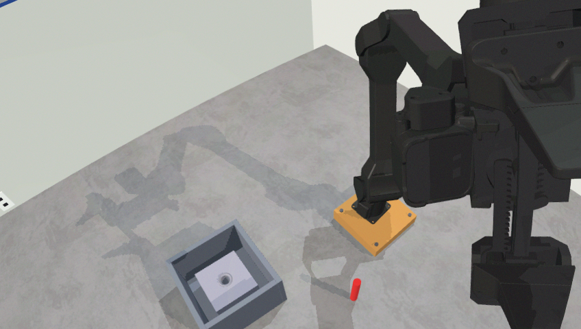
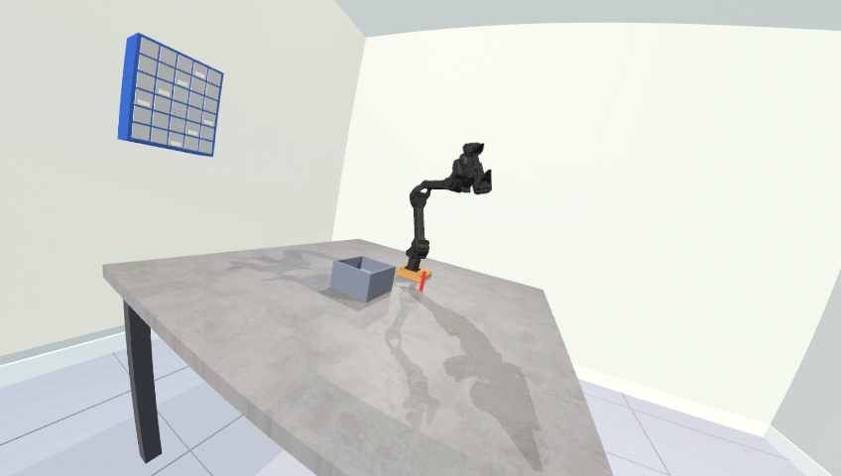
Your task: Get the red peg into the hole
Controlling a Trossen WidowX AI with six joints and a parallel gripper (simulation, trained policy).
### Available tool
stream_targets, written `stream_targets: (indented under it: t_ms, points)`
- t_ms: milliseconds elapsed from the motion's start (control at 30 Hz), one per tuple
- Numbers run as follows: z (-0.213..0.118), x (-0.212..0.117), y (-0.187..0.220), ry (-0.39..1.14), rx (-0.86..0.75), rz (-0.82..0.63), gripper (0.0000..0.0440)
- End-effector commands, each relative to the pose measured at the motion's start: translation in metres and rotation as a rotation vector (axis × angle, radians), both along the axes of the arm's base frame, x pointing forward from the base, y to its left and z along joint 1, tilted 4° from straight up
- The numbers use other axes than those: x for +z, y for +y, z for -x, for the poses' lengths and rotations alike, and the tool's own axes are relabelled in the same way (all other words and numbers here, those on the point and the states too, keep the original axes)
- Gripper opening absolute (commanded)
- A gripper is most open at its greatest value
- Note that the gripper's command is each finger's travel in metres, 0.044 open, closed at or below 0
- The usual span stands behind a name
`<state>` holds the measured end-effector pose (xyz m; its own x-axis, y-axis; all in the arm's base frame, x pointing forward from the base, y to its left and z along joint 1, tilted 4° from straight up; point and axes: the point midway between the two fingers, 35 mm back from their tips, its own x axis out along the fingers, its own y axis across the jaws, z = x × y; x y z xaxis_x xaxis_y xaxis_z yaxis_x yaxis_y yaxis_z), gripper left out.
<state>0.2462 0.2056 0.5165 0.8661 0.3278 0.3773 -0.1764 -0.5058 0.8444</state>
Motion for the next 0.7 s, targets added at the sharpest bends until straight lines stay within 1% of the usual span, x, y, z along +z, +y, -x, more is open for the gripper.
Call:
stream_targets:
  t_ms: [0,333,667]
  points:
    - [-0.014,-0.032,0.01,0.046,-0.019,0.151,0.044]
    - [-0.036,-0.104,0.019,0.161,-0.037,0.476,0.044]
    - [-0.047,-0.18,0.013,0.309,-0.011,0.786,0.044]
